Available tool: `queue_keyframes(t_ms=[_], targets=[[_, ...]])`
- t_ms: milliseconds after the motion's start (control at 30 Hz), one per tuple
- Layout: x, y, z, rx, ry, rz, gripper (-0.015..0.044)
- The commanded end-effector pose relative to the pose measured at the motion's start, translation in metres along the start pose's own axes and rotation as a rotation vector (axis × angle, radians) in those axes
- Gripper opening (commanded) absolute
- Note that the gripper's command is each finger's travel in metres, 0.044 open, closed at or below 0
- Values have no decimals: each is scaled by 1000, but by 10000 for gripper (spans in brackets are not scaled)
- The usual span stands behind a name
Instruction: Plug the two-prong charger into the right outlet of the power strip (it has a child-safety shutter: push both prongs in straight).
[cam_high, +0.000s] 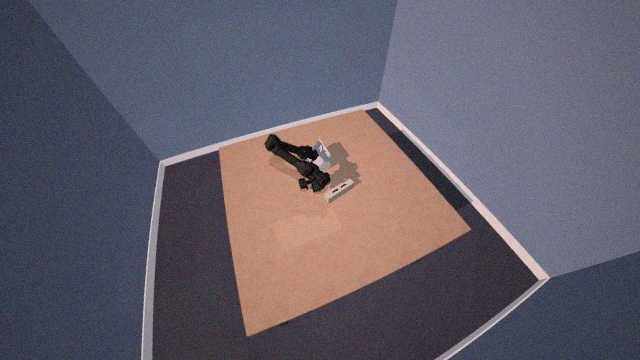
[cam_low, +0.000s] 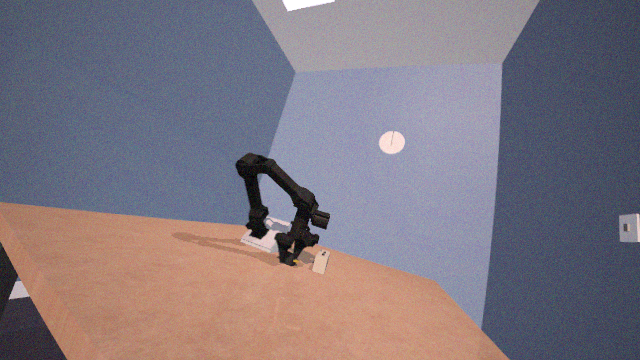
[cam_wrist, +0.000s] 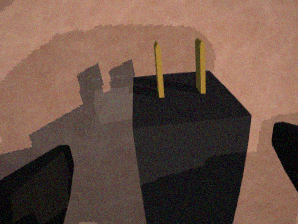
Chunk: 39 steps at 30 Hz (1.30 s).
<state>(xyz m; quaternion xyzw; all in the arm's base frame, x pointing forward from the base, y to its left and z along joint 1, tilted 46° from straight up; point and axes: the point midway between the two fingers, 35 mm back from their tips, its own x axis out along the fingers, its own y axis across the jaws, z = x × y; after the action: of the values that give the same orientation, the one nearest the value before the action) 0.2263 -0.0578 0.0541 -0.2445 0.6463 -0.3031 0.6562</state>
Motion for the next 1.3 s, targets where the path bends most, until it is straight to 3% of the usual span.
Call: queue_keyframes(t_ms=[0,300,533,633,1067,1267], targets=[[-1,0,0,0,-1,0,361],[-1,0,0,0,-1,0,125],[-1,0,0,0,-1,0,78],[-4,0,0,-1,-1,1,0],[-53,1,-4,-7,-1,-2,0],[-54,3,-5,-20,-1,-4,0]])
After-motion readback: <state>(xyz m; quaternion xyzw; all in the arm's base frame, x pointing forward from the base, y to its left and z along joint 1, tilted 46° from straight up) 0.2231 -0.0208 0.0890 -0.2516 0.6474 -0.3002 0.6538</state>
